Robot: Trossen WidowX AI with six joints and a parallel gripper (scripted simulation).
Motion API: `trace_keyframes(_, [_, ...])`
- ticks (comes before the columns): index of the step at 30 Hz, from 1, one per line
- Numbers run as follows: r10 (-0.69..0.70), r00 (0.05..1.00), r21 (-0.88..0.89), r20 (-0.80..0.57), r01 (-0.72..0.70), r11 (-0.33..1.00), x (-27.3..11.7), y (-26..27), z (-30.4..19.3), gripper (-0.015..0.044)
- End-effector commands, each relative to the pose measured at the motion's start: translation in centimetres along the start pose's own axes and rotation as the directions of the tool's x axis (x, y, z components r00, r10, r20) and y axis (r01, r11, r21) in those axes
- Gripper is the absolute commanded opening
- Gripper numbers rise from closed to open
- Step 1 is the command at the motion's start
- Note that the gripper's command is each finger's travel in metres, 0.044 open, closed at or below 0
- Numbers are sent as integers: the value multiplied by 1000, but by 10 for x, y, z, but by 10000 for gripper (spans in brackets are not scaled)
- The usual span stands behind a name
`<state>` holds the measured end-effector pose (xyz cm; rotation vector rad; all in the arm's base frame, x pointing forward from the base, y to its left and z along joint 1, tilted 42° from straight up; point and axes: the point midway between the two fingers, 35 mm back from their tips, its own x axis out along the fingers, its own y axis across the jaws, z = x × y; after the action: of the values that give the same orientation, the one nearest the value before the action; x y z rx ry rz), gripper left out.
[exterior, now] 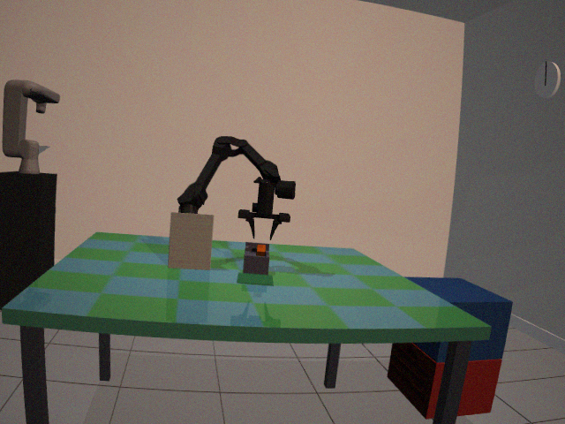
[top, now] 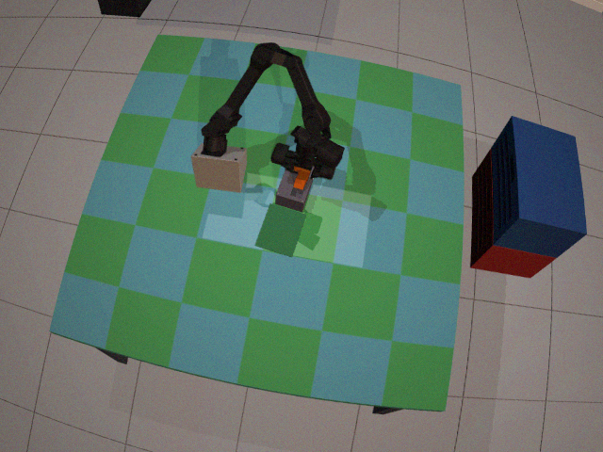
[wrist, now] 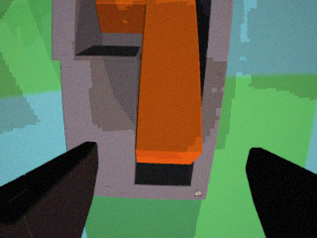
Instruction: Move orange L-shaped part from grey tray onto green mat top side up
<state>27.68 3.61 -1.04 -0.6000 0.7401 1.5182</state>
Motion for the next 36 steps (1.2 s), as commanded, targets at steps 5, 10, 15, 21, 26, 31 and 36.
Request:
trace_keyframes(5, [-2, 1000, 1, 4, 2, 1000, 11, -1, 0, 280])
trace_keyframes(10, [-2, 1000, 1, 4, 2, 1000, 20, -1, 0, 280])
trace_keyframes(15, [-2, 1000, 1, 4, 2, 1000, 28, -1, 0, 280])
trace_keyframes(21, [-2, 1000, 1, 4, 2, 1000, 38, -1, 0, 280])
trace_keyframes(26, [-2, 1000, 1, 5, 2, 1000, 46, 0, 1, 280])
trace_keyframes(31, [-2, 1000, 1, 6, 2, 1000, 51, 0, 1, 280])
trace_keyframes(36, [-6, 1000, -4, 1, 6, 1000, 47, -1, 1, 175])
